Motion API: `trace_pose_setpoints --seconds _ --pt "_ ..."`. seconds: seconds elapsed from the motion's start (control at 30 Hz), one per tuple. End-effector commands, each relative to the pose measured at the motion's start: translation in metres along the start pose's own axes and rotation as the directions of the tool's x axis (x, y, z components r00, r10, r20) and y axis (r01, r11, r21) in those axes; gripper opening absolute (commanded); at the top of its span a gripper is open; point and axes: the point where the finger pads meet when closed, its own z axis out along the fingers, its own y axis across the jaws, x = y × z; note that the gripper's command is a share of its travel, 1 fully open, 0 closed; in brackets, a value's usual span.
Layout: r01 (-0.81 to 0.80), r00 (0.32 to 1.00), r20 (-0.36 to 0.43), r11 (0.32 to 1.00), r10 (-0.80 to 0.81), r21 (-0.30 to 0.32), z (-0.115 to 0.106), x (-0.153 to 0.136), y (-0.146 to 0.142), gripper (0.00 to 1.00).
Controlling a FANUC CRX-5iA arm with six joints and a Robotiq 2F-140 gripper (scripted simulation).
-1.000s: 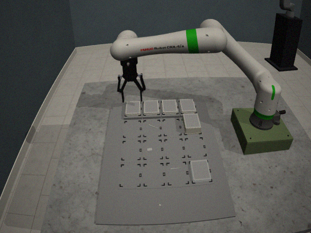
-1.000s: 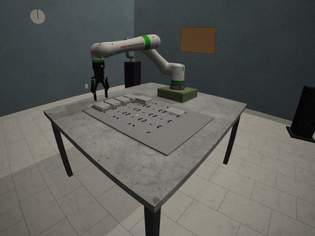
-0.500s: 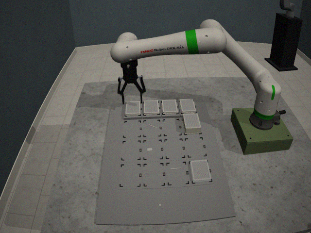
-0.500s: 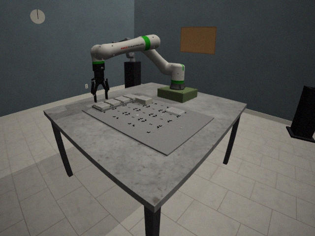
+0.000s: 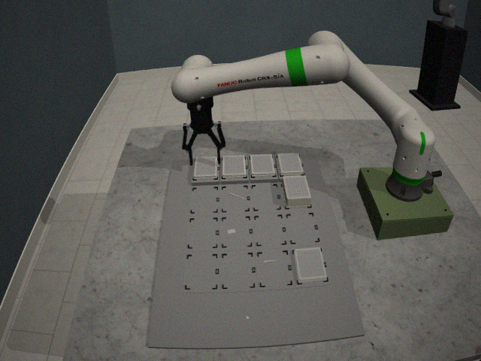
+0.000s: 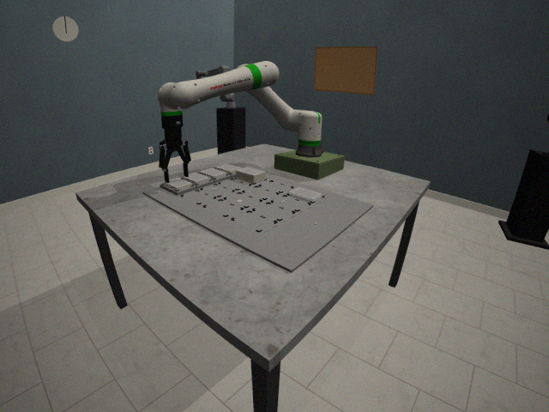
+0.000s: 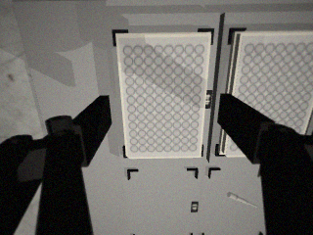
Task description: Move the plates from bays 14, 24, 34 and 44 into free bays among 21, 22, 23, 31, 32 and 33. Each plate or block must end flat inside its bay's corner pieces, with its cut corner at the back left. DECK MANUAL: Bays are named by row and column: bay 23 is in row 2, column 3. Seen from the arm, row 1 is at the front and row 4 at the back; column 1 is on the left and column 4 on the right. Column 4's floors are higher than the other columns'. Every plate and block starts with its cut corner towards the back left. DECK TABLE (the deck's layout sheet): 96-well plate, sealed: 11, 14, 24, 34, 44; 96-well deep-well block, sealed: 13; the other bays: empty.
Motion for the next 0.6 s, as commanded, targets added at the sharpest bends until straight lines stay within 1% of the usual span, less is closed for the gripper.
trace_pose_setpoints --seconds 0.0,0.57 --pt "0.000 1.000 -0.001 1.000 0.000 0.003 0.0000 0.0004 -0.0008 0.70" --pt "0.000 1.000 -0.001 1.000 0.000 0.003 0.0018 0.0004 -0.0008 0.70"
